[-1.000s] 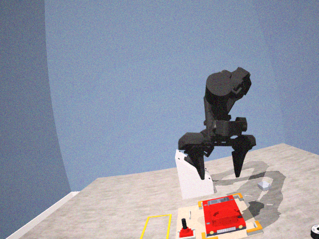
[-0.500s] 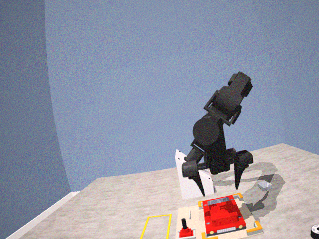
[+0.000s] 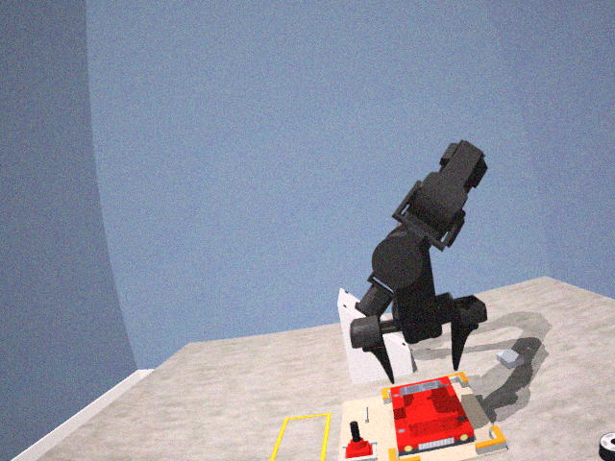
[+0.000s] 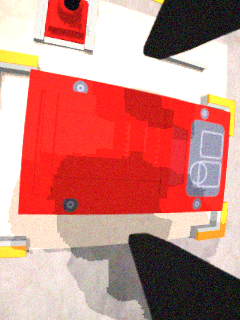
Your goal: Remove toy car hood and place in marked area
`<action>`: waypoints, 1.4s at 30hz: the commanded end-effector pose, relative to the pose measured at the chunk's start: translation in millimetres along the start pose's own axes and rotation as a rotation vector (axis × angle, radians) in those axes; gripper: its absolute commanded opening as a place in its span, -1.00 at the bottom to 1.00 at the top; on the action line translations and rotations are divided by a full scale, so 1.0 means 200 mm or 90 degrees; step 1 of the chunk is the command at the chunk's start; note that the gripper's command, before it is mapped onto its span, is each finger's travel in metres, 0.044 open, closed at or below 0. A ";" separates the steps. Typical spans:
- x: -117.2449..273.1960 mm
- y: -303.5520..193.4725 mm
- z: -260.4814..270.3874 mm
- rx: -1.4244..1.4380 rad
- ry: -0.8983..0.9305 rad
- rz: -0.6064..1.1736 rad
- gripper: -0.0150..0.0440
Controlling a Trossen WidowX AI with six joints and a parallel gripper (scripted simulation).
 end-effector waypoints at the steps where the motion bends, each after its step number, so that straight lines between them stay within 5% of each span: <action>1: -0.02 0.00 0.00 -0.003 0.004 0.000 1.00; 42: -0.22 -0.01 0.01 -0.003 0.005 0.001 1.00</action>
Point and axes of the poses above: the point midway between the two fingers, 35 mm back from their tips, its own x axis back along the fingers, its own z axis across the jaws, y = z × x, the point moved 6 cm from there along x, back along the fingers, and after that the axes turned 3 degrees about -x, right-handed, at the moved point
